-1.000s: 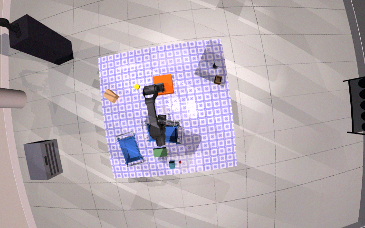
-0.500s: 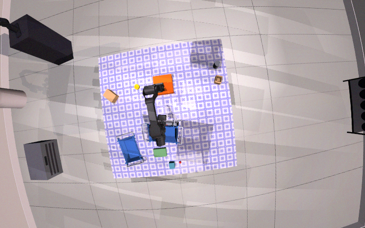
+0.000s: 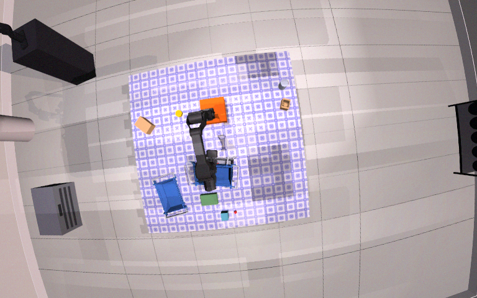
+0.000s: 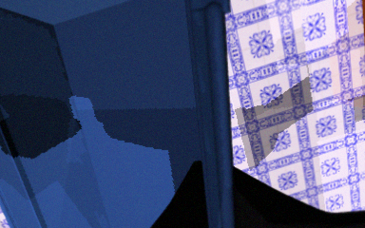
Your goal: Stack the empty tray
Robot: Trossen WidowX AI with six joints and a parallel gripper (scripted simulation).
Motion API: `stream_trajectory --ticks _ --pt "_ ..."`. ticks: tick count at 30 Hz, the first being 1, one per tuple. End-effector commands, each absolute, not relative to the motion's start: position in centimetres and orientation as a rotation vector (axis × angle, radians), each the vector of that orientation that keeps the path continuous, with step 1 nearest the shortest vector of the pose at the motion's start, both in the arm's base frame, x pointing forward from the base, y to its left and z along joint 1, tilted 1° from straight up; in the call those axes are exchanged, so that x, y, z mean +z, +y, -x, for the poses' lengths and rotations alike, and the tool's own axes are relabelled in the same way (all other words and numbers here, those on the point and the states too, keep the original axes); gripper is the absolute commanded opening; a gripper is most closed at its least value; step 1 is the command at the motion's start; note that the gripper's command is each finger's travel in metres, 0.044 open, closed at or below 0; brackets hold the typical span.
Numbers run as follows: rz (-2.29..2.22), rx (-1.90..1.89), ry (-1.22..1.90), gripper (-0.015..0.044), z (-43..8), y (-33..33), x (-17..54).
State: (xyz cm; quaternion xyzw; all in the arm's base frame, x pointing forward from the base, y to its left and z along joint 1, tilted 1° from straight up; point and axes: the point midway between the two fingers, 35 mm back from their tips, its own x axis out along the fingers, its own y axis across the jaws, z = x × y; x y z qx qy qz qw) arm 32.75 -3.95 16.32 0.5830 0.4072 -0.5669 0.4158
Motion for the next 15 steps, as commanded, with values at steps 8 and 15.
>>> stream_trajectory --ticks 8,15 --pt "-1.477 -1.411 1.006 0.0 -33.03 -3.96 16.78" --pt "-1.477 -1.411 1.006 0.0 -33.11 -3.97 15.99"
